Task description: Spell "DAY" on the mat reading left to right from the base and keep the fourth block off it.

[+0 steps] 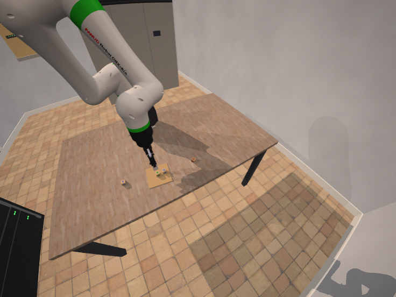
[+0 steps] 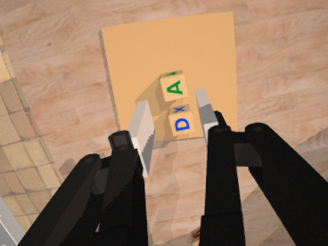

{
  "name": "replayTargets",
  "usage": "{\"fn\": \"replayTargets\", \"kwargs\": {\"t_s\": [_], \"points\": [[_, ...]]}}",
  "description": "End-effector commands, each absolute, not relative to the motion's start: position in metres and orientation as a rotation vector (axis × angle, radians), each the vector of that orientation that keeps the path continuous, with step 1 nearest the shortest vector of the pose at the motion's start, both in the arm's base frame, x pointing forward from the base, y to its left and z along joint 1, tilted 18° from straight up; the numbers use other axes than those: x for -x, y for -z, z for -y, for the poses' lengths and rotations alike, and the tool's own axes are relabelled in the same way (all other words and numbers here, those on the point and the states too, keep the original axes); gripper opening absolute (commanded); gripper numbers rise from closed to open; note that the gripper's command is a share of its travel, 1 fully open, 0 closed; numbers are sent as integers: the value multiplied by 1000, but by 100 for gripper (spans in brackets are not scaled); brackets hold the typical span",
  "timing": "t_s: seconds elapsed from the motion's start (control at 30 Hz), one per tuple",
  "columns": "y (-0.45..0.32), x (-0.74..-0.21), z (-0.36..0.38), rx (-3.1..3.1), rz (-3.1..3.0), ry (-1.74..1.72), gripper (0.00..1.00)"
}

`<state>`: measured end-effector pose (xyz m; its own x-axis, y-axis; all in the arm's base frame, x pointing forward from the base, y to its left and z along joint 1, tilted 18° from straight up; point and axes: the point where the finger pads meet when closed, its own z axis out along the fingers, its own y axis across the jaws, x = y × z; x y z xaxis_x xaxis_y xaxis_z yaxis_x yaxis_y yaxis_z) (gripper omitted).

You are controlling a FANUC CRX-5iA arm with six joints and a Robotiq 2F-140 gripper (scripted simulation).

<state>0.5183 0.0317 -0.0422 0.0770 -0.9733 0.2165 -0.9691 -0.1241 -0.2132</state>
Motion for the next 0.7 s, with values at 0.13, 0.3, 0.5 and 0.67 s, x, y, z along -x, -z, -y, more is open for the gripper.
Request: {"fn": "replayTargets", "kwargs": {"t_s": [0.13,0.3,0.5,0.67], "points": [[38,-518,-32,2295,-2070,481,100],[38,-518,-32,2295,-2070,481,100],[38,-518,-32,2295,-2070,481,100],[38,-518,-32,2295,-2070,481,100]]}}
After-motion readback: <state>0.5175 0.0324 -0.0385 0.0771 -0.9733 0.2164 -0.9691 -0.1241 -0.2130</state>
